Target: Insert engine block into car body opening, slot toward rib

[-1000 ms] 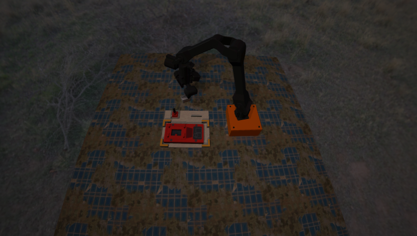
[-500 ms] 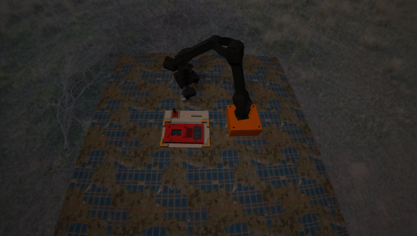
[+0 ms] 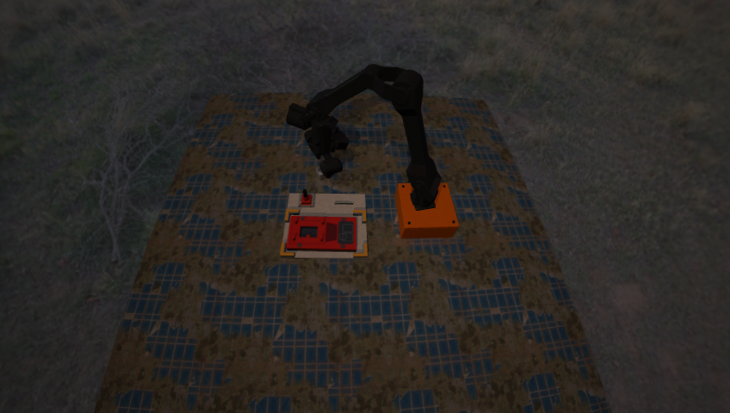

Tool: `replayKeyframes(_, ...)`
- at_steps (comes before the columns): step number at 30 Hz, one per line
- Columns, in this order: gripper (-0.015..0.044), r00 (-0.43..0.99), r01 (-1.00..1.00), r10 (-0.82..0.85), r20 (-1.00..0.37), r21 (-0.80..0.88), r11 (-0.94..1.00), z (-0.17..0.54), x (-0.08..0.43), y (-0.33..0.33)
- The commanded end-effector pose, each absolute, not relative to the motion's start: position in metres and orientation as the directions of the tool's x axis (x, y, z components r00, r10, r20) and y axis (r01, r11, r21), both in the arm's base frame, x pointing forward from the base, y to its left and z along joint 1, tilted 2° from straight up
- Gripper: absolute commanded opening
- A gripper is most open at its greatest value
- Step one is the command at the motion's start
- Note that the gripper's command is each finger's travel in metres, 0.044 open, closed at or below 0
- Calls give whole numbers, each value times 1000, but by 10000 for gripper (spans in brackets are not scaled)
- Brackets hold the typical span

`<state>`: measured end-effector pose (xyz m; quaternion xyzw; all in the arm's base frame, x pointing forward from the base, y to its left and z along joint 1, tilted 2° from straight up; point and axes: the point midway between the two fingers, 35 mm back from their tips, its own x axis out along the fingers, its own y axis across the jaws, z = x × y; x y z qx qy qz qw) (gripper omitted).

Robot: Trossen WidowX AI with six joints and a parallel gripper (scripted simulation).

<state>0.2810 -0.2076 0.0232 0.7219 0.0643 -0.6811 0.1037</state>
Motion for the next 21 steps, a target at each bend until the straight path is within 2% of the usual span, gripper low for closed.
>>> replayKeyframes(1,440,46,229,-42,-998,51,-972,11,278,-207)
replayKeyframes(8,440,45,229,-41,-998,51,-972,6,278,-207)
replayKeyframes(19,151,45,229,-41,-998,51,-972,6,278,-207)
replayKeyframes(21,138,45,229,-41,-998,51,-972,6,278,-207)
